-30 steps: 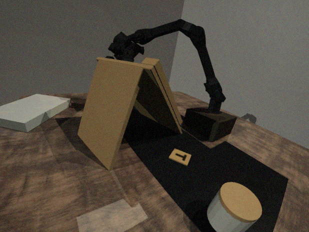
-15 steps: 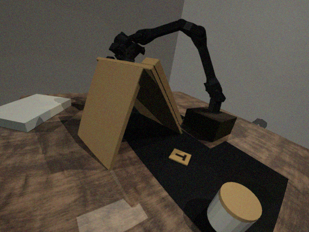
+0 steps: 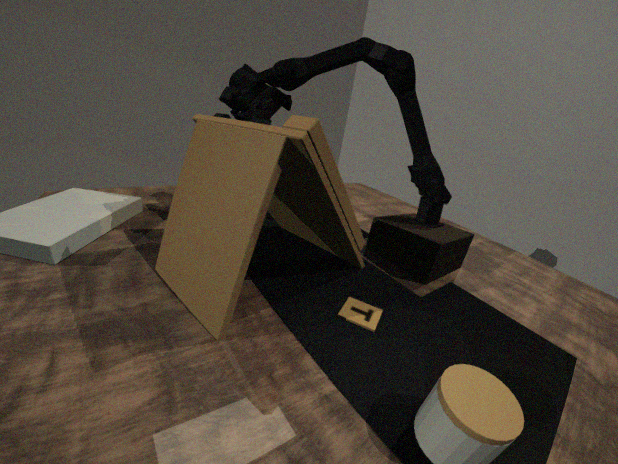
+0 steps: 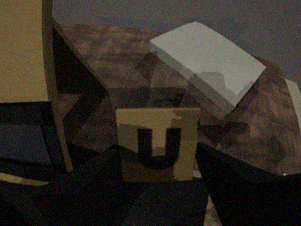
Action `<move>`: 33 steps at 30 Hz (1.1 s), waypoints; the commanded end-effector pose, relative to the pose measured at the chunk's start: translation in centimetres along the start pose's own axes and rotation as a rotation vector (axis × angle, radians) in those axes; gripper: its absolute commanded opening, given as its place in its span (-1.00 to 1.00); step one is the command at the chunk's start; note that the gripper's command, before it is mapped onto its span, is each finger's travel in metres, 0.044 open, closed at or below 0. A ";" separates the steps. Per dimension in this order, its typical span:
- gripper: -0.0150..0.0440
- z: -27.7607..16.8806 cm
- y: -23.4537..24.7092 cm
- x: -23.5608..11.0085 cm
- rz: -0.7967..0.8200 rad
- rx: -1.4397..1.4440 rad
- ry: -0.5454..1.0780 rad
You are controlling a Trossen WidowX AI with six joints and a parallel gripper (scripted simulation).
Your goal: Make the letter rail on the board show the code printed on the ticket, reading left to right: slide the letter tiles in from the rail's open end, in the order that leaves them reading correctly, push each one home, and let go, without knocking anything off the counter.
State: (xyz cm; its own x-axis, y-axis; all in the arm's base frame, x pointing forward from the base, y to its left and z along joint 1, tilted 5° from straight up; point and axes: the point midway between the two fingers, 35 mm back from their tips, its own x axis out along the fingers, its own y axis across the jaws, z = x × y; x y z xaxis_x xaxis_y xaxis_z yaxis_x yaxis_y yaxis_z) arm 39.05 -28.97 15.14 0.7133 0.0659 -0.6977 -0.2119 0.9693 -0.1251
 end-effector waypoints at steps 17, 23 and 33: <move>-0.49 -0.1 1.1 0.1 0.002 0.005 0.003; -0.49 -0.1 1.4 0.1 0.002 0.005 0.003; -0.49 0.0 1.9 0.0 0.002 0.006 0.003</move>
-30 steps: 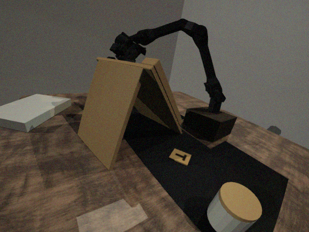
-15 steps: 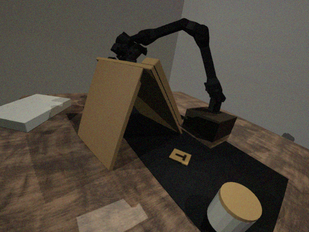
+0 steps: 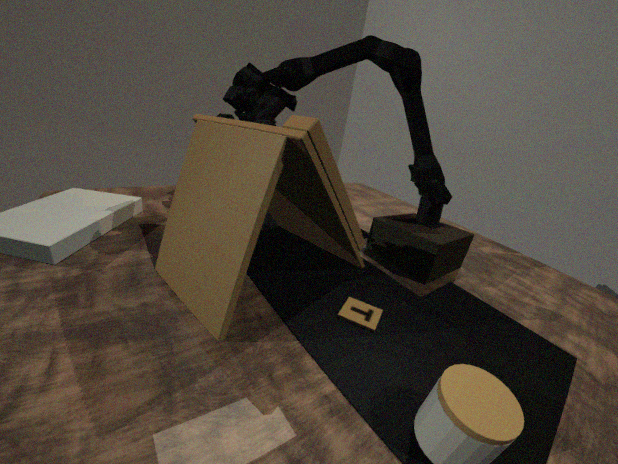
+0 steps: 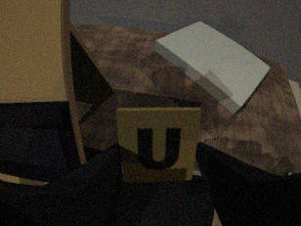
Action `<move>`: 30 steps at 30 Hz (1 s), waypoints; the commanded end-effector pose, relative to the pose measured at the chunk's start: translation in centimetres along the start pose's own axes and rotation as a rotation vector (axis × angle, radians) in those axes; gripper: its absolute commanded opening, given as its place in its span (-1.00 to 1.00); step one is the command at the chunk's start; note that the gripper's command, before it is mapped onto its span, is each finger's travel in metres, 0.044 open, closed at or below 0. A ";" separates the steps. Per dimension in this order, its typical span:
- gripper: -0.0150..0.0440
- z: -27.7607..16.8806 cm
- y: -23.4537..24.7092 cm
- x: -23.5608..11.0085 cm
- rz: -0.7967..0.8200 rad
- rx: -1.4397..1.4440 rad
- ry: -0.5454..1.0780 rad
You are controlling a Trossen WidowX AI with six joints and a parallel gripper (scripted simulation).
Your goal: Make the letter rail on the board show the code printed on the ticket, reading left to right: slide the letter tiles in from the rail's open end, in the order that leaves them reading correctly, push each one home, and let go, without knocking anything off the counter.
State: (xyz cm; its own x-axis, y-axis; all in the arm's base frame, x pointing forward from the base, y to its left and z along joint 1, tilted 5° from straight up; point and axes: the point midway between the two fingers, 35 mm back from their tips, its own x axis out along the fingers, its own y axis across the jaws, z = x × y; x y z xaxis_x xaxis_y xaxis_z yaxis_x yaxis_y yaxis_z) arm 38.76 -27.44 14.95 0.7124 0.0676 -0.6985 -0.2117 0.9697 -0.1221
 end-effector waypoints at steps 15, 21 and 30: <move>-0.49 -0.1 1.1 0.0 0.001 0.004 0.003; -0.49 -0.1 1.4 0.1 0.001 0.004 0.003; -0.49 -0.1 1.8 0.1 0.001 0.004 0.003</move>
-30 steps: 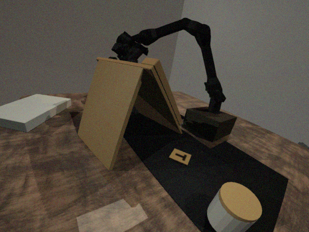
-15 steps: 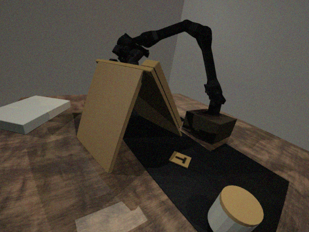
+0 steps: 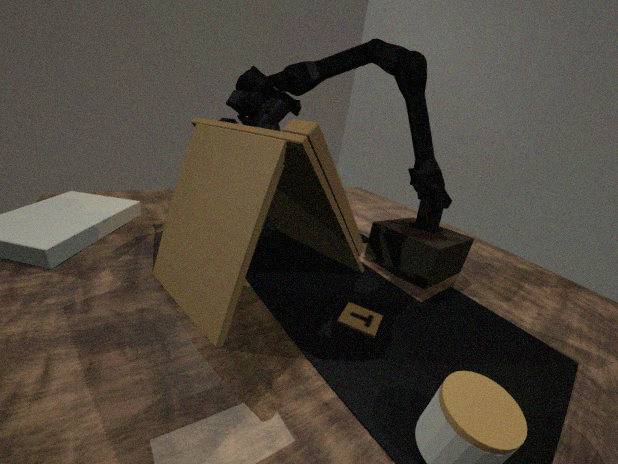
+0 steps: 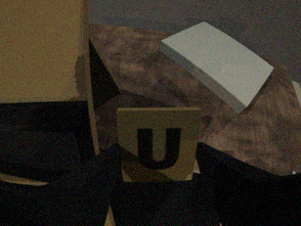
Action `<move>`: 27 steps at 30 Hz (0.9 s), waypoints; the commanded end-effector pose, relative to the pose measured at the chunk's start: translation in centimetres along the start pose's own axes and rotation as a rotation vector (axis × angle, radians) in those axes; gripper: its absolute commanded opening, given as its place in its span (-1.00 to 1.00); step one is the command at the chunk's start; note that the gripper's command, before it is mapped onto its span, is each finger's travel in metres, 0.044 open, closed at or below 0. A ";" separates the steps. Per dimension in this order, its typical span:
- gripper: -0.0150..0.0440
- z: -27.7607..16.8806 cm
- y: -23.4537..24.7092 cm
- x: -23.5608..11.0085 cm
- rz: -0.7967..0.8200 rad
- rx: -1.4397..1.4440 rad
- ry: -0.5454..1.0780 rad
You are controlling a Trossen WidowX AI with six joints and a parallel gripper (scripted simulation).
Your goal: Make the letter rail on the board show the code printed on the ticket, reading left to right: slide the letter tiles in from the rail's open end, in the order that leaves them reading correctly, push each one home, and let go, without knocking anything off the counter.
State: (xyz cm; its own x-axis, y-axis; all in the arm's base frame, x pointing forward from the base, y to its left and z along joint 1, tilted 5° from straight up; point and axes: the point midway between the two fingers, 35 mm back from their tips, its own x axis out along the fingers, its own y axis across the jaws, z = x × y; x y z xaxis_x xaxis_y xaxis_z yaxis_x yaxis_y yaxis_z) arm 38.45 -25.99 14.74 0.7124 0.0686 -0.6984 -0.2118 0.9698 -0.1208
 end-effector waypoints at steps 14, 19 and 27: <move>-0.49 -0.1 1.0 0.1 0.001 0.004 0.003; -0.49 -0.1 1.3 0.1 0.001 0.004 0.003; -0.49 -0.1 1.7 0.1 0.001 0.004 0.003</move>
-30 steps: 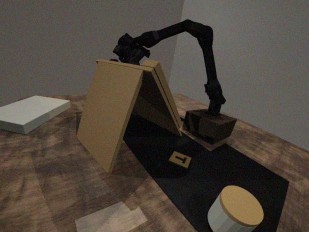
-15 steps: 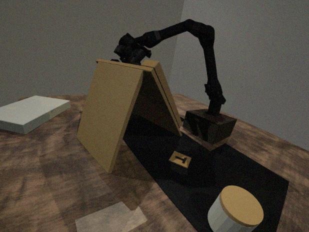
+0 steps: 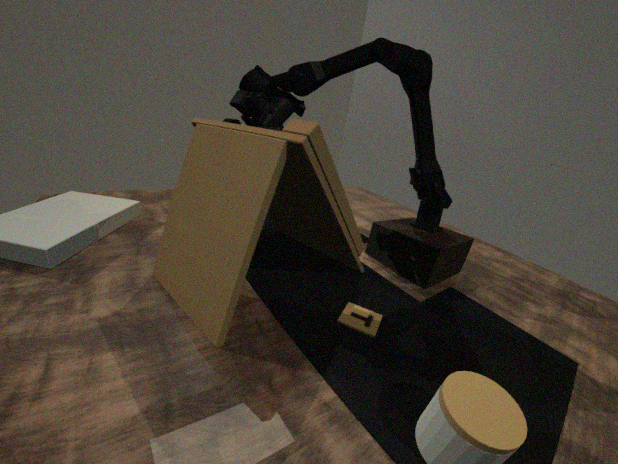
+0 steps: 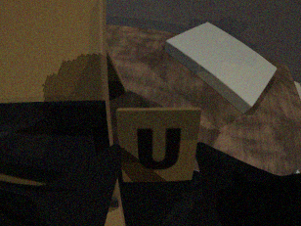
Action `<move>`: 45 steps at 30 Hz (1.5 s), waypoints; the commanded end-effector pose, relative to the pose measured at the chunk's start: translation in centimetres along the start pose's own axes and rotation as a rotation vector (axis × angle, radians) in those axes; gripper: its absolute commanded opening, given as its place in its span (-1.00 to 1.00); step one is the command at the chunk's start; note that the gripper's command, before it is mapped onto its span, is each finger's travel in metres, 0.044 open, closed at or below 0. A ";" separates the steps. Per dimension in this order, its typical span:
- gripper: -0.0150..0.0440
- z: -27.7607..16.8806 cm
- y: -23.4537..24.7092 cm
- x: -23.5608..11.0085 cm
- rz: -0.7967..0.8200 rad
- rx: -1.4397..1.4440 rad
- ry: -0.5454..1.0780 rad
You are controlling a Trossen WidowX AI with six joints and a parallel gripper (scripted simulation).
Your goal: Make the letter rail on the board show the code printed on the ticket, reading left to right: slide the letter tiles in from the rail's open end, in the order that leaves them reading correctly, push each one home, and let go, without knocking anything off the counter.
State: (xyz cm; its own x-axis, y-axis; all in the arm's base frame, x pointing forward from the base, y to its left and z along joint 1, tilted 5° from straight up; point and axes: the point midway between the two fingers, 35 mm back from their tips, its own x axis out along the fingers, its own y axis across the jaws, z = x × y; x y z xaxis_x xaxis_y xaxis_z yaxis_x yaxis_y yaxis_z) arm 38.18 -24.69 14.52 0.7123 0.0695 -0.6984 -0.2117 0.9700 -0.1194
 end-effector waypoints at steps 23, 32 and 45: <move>-0.49 -0.1 1.5 0.1 0.001 0.004 0.003; -0.49 -0.1 1.9 0.1 0.002 0.005 0.003; -0.49 -0.2 2.6 0.1 0.002 0.005 0.003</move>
State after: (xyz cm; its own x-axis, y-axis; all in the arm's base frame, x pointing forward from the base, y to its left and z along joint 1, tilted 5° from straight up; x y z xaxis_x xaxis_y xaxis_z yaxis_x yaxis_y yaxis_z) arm 37.73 -22.52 14.20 0.7121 0.0710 -0.6984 -0.2117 0.9703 -0.1172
